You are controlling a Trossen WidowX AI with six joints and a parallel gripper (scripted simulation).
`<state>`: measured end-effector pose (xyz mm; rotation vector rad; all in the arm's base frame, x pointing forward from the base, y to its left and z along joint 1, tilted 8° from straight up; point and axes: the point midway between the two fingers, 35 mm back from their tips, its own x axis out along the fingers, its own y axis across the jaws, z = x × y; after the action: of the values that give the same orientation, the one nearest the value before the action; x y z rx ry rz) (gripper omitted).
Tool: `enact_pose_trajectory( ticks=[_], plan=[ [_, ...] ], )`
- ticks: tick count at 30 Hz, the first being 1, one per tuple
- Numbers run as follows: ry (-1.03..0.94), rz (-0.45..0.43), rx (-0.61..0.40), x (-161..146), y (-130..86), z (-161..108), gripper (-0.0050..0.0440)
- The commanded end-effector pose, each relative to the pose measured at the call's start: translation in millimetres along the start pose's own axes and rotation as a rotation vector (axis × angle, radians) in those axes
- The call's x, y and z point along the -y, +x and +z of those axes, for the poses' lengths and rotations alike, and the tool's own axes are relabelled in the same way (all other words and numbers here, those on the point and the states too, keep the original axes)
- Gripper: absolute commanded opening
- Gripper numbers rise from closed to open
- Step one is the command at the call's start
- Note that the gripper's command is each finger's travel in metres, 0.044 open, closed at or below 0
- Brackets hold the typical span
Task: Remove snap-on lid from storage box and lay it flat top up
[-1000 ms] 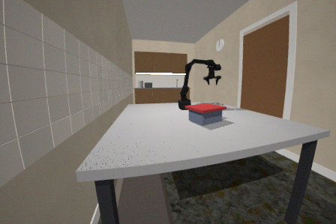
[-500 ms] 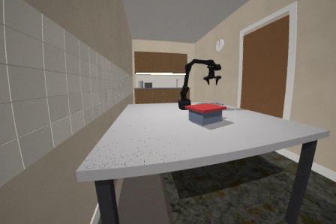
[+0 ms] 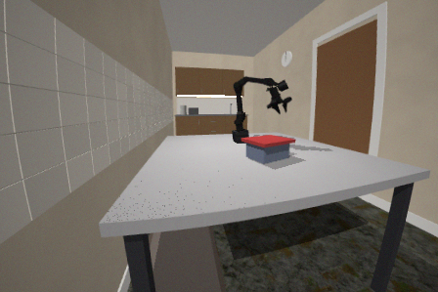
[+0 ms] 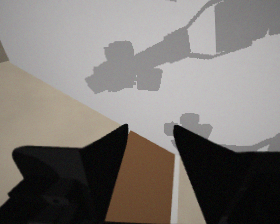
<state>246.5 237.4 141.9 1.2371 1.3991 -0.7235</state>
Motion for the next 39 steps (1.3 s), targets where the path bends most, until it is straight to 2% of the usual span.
enact_pose_trajectory(
  ticks=[1, 7, 14, 16, 18, 23, 25, 39],
  plan=[
    [-0.009, 0.077, -0.048, -13.2, -4.6, 29.5, 0.0235],
    [0.012, 0.279, 0.007, -25.9, -19.5, 122.9, 0.0235],
    [0.02, 0.475, 0.158, -8.0, -39.8, 217.5, 0.0235],
    [0.021, 0.521, 0.216, 2.2, -45.9, 241.5, 0.0235],
    [0.021, 0.521, 0.216, 2.2, -45.9, 241.5, 0.0235],
    [0.026, 0.616, 0.404, 40.1, -62.3, 300.1, 0.0235],
    [0.026, 0.628, 0.439, 47.5, -64.8, 308.4, 0.0235],
    [0.026, 0.628, 0.44, 48.1, -62.9, 309.6, 0.0235]
  ],
)
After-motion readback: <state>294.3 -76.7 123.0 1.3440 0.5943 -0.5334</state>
